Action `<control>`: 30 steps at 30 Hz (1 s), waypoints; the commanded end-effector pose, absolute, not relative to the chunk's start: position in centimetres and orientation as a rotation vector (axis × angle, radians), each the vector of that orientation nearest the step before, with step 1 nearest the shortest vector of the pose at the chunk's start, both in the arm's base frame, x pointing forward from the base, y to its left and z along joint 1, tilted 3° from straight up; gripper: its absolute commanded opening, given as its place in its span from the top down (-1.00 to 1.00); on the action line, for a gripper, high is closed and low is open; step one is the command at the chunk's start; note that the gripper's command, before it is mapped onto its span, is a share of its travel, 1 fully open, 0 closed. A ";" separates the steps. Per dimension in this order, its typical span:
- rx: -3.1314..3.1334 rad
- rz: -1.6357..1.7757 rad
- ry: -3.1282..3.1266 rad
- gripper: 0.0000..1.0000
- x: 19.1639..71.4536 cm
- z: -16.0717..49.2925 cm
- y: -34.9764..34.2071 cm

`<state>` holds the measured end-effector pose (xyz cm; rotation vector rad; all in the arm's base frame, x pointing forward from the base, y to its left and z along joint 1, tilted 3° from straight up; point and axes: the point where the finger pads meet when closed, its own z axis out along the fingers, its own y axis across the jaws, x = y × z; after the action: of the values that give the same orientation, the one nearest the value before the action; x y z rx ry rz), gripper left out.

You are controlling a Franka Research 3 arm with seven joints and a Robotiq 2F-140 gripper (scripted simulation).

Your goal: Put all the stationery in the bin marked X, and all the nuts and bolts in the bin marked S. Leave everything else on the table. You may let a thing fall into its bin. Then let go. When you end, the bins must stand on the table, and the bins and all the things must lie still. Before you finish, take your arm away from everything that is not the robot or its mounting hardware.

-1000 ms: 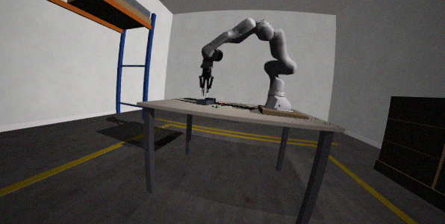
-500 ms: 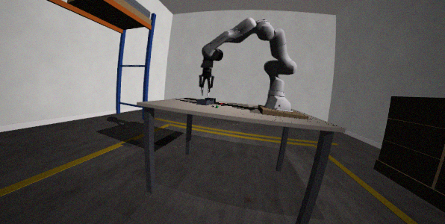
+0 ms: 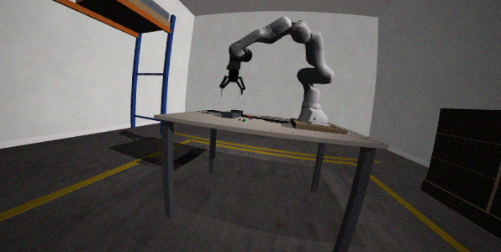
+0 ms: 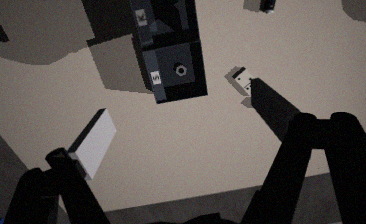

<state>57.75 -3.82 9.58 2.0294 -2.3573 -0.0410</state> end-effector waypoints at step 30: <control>2.007 -0.058 -2.364 -1.00 57.7 16.0 -3.7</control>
<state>57.76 -3.67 15.89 2.0171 -2.3605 -0.0576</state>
